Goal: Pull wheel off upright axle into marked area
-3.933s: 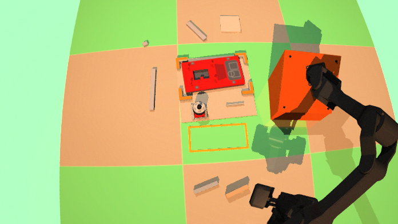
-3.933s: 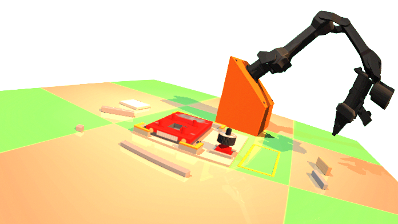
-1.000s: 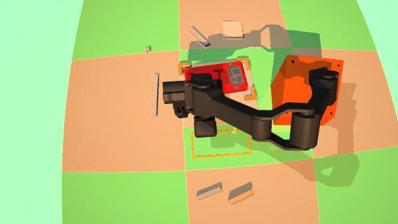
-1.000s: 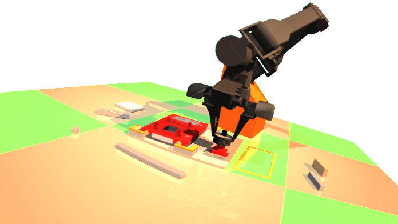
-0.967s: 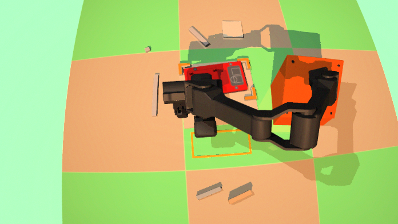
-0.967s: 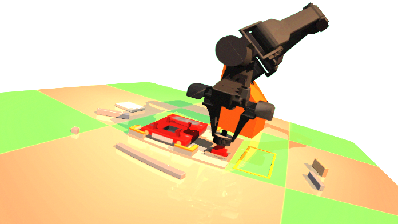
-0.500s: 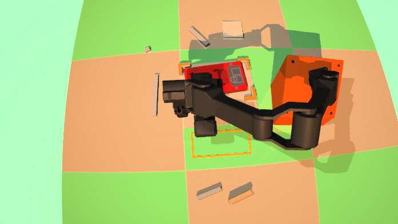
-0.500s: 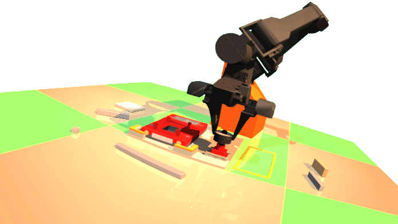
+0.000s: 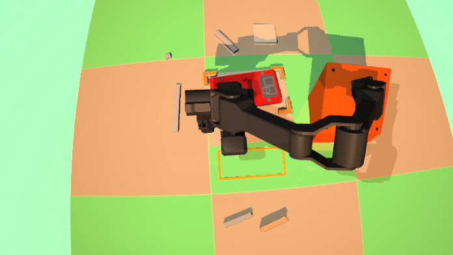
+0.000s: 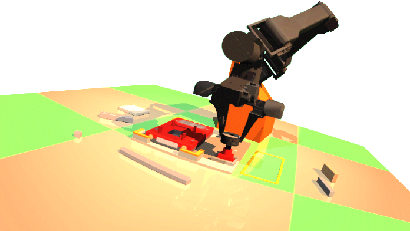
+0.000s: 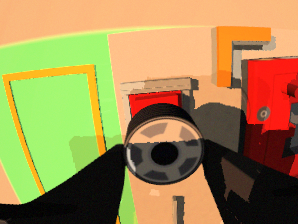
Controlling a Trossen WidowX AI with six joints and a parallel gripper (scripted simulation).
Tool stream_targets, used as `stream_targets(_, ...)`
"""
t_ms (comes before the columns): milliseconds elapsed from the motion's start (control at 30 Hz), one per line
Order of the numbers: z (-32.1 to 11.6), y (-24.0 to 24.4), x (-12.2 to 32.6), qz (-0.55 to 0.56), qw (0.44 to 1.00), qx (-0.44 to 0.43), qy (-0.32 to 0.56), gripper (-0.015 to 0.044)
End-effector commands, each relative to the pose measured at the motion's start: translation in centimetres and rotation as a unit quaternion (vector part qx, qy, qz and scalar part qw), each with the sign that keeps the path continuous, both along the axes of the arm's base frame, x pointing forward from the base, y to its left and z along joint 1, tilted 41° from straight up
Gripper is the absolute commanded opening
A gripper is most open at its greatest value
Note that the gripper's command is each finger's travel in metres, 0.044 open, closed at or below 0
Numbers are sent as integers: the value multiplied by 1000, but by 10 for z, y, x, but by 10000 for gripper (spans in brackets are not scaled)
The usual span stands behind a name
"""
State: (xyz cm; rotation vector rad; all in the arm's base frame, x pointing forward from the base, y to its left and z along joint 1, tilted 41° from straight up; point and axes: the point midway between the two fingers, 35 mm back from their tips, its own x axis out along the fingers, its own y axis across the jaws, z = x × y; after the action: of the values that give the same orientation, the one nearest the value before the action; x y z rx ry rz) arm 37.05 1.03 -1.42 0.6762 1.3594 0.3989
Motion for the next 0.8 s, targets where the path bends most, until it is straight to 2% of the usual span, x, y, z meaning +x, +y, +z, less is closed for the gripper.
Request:
stream_targets(0, 5, -5, 0, -4, 1000, 1, -3, 0)
stream_targets(767, 11, -9, -2, -6, 1000, 2, -4, 0)
